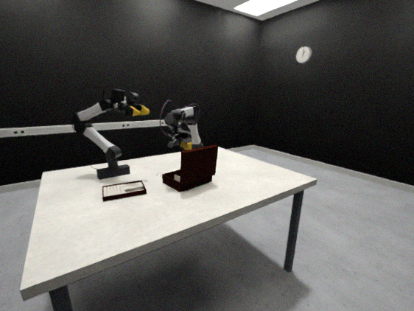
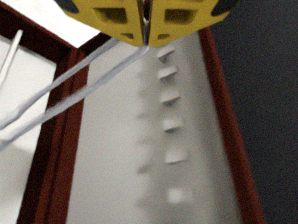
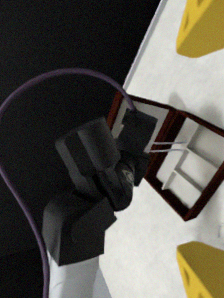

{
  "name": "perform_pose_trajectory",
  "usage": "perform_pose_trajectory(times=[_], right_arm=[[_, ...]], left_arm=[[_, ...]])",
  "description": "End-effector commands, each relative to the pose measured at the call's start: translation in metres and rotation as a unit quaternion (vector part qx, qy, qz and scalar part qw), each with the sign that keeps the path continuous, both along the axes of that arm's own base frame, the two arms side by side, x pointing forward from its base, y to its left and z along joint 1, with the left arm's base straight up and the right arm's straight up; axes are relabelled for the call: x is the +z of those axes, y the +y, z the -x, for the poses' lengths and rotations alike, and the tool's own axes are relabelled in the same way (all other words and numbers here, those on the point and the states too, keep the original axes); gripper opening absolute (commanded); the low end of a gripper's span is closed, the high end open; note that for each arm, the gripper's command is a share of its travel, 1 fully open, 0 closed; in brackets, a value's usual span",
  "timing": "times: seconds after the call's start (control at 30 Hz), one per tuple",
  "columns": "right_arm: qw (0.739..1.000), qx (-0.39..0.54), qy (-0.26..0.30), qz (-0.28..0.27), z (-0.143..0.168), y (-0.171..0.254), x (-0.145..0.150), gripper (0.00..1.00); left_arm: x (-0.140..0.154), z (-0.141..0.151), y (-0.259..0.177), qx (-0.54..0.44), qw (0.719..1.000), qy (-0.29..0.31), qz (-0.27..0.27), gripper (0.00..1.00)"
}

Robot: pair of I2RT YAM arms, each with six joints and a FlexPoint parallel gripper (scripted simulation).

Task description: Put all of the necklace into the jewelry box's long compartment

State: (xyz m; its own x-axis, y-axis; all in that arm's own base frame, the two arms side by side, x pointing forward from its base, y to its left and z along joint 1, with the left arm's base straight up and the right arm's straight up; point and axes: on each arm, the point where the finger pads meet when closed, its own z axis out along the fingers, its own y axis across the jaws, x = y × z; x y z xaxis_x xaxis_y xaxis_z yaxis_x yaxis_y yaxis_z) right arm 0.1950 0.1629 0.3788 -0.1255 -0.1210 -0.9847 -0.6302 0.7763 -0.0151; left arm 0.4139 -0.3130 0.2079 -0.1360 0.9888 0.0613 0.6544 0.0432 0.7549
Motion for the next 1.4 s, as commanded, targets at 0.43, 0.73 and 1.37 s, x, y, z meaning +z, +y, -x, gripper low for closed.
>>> perform_pose_trajectory(times=[0.43,0.73,1.37], right_arm=[[1.000,0.000,-0.007,-0.004,-0.001,0.000,0.004,1.00],[1.000,0.000,-0.007,-0.004,-0.001,0.000,0.004,1.00],[1.000,0.000,-0.007,-0.004,-0.001,0.000,0.004,1.00]], left_arm=[[0.021,-0.008,0.001,0.002,0.999,-0.029,0.033,0.00],[0.032,-0.009,0.004,0.002,0.999,-0.032,0.036,0.00],[-0.058,-0.003,0.051,0.000,0.999,-0.029,0.033,0.00]])
